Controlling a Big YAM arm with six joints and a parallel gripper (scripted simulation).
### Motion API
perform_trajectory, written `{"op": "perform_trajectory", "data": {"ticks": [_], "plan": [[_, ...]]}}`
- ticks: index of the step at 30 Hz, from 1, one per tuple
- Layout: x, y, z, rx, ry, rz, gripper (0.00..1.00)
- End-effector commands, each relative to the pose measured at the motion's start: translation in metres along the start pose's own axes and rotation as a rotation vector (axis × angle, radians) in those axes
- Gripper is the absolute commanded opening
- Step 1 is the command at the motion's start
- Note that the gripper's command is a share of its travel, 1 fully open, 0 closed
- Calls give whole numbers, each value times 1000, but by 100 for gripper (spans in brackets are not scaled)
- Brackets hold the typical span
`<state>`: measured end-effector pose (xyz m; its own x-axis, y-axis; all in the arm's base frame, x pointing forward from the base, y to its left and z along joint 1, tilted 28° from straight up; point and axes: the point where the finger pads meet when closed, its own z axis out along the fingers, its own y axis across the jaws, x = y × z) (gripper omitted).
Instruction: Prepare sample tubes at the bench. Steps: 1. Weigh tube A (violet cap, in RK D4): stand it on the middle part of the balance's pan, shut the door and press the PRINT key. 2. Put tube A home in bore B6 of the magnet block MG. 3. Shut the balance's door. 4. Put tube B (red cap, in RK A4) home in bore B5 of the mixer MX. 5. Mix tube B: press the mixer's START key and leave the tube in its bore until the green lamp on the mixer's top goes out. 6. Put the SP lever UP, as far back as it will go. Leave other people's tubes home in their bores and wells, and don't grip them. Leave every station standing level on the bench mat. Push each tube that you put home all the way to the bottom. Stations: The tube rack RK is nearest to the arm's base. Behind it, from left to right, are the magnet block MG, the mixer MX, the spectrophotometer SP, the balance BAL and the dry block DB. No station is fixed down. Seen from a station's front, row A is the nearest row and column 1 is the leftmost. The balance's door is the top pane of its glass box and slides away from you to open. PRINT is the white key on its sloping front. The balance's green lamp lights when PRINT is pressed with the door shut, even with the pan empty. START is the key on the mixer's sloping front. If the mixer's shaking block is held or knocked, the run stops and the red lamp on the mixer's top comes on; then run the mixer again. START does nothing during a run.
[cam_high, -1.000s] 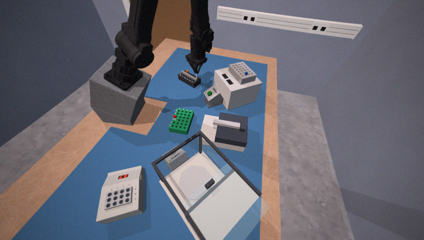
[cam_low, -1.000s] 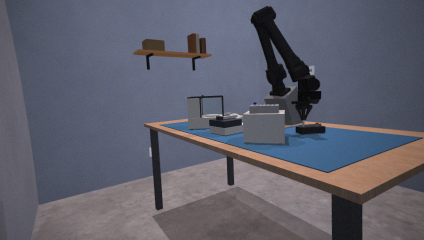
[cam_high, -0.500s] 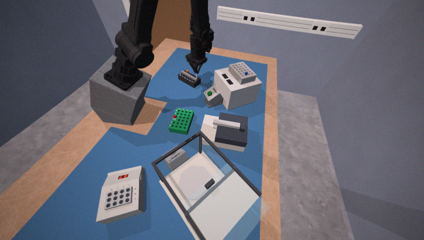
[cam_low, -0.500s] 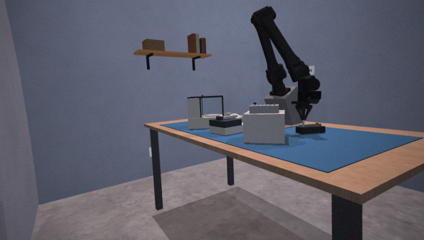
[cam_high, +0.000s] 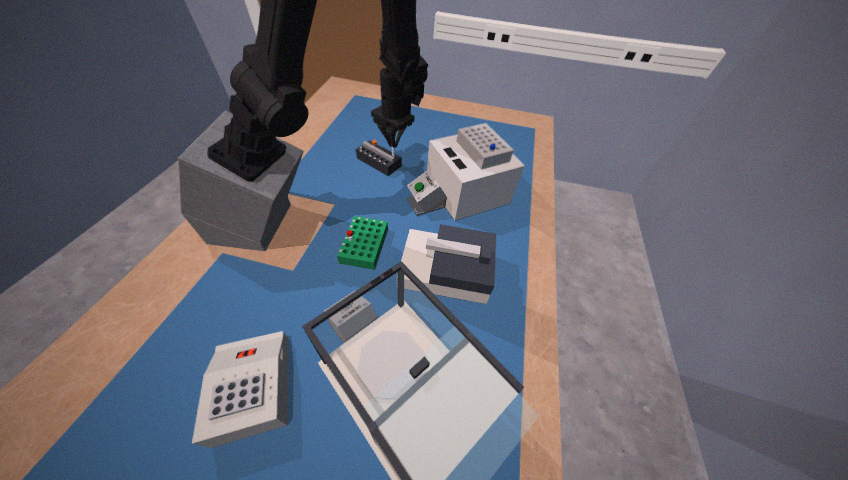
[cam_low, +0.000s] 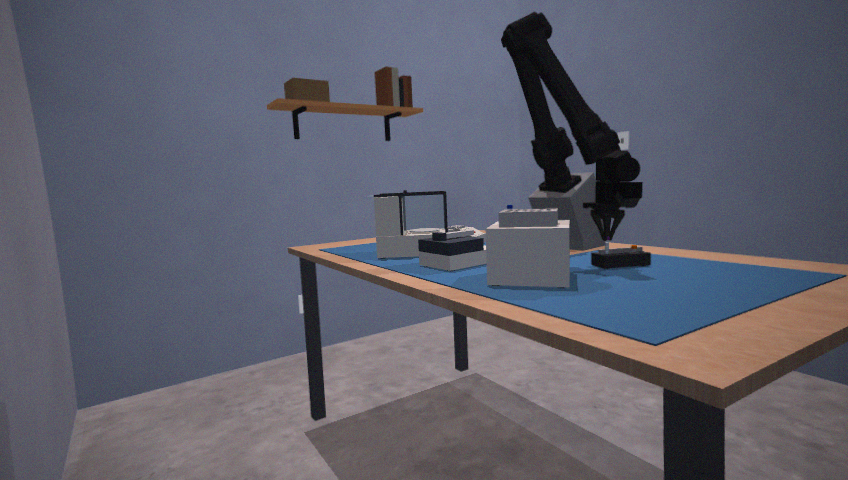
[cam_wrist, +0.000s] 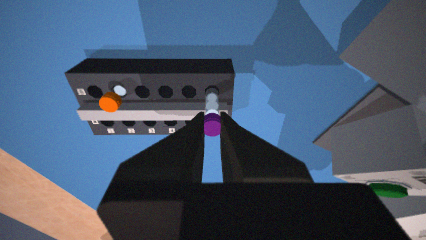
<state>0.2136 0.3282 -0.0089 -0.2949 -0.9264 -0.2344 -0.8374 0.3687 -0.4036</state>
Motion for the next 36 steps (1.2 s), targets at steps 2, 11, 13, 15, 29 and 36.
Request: {"op": "perform_trajectory", "data": {"ticks": [2,11,13,15,29,36], "plan": [[-16,-8,-3,4,-39,13,9],[-17,-8,-3,4,-40,14,9],[-18,-8,-3,4,-40,14,9],[-18,-8,-3,4,-40,14,9],[-20,-8,-4,4,-43,14,9],[-20,-8,-4,4,-43,14,9]]}}
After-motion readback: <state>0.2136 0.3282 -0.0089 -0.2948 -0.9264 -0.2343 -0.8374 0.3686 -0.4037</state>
